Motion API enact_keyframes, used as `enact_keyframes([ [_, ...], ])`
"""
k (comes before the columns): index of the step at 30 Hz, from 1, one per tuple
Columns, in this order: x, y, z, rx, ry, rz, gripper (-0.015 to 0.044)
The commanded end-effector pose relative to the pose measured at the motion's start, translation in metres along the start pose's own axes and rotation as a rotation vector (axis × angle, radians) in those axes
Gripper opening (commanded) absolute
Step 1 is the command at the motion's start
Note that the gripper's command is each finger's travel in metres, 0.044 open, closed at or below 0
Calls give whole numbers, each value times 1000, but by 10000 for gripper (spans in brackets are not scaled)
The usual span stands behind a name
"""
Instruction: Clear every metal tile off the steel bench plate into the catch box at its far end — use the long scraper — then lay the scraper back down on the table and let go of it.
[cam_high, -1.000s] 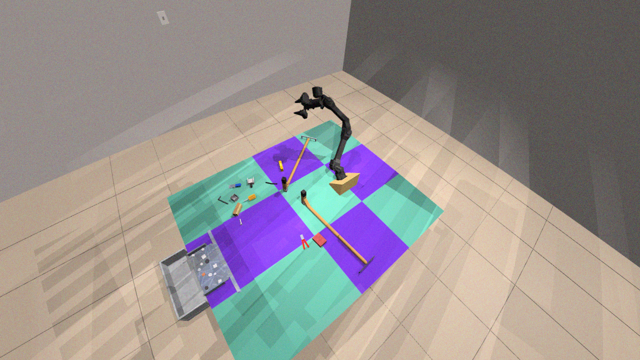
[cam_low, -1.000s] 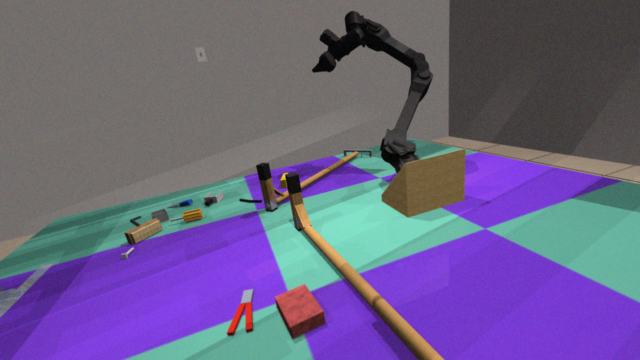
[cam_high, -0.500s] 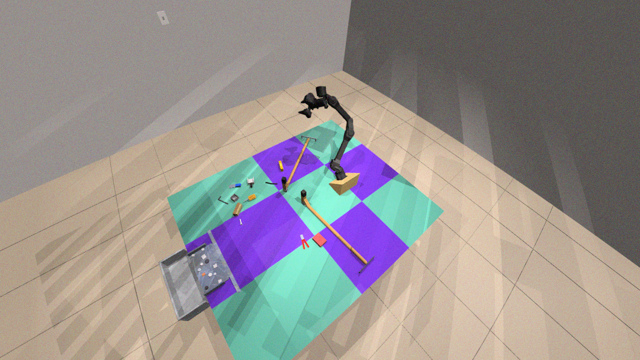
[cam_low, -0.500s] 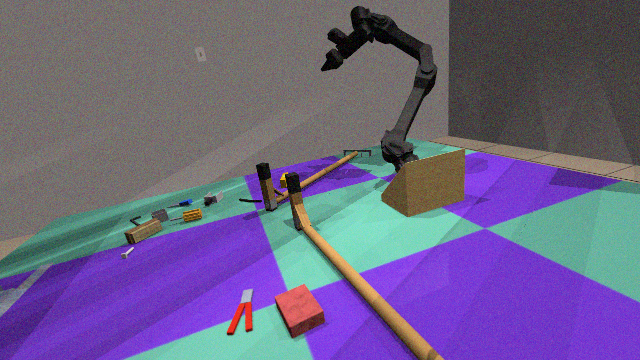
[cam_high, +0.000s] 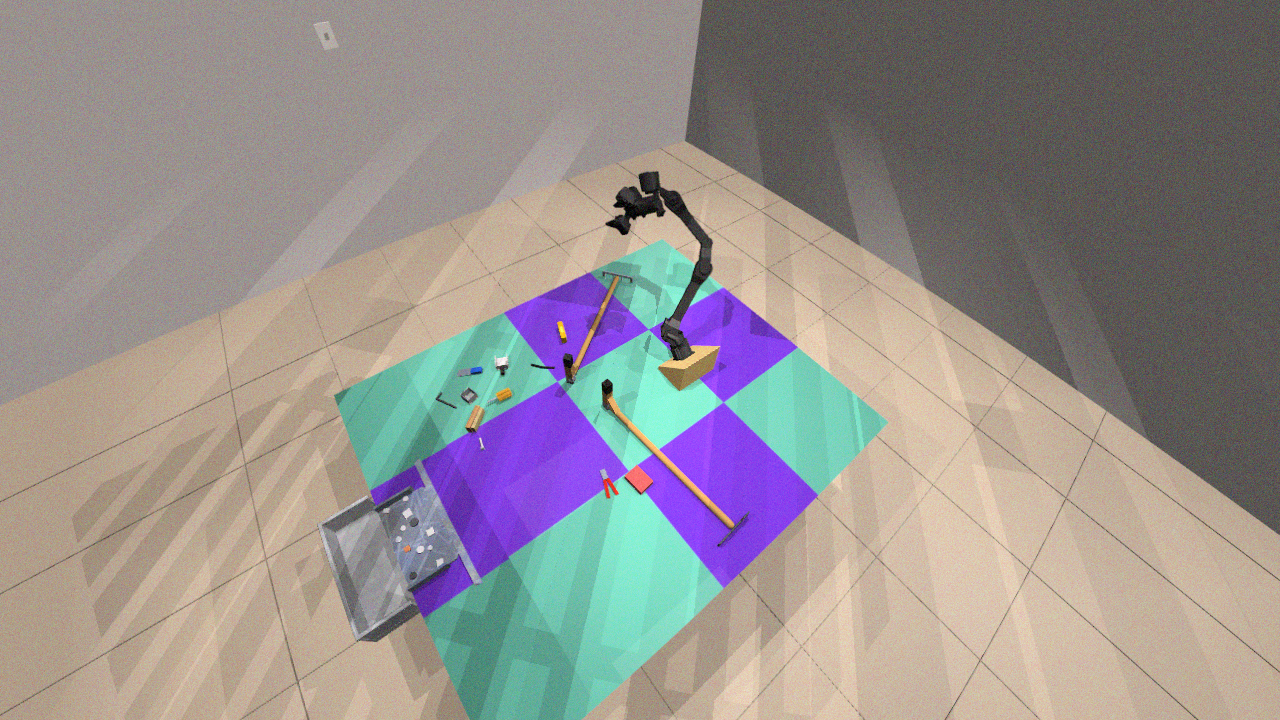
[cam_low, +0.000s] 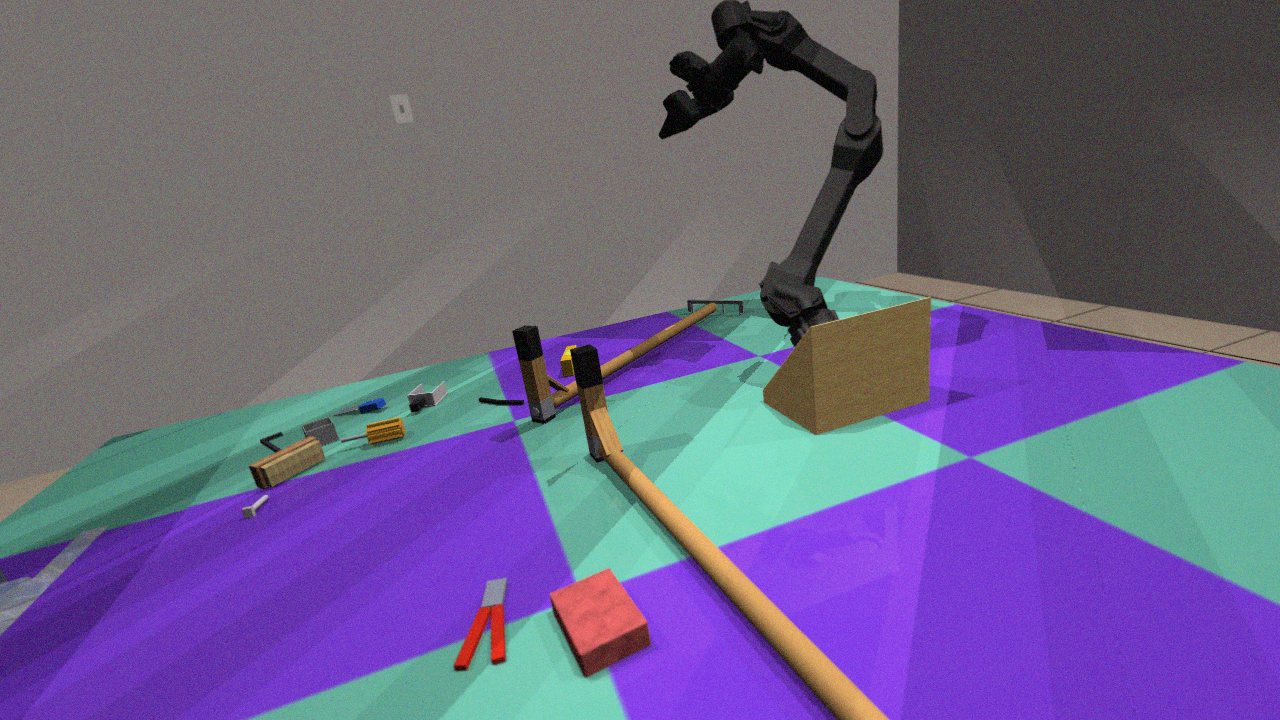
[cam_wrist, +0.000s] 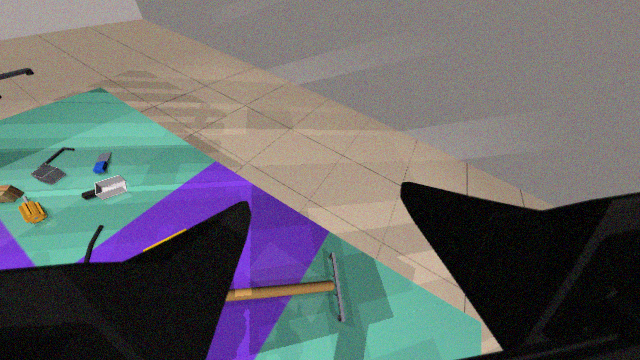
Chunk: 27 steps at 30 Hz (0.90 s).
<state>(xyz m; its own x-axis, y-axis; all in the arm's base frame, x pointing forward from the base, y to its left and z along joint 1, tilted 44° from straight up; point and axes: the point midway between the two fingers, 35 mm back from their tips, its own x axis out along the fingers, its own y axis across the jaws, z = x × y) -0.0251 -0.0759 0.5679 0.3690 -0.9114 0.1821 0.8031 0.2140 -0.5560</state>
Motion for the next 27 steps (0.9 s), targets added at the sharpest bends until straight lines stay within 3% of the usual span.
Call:
enact_keyframes([
  [1, -11, -2, -4, 40, 19, -23, 440],
  [27, -72, 5, -23, 269, 154, -195, 440],
])
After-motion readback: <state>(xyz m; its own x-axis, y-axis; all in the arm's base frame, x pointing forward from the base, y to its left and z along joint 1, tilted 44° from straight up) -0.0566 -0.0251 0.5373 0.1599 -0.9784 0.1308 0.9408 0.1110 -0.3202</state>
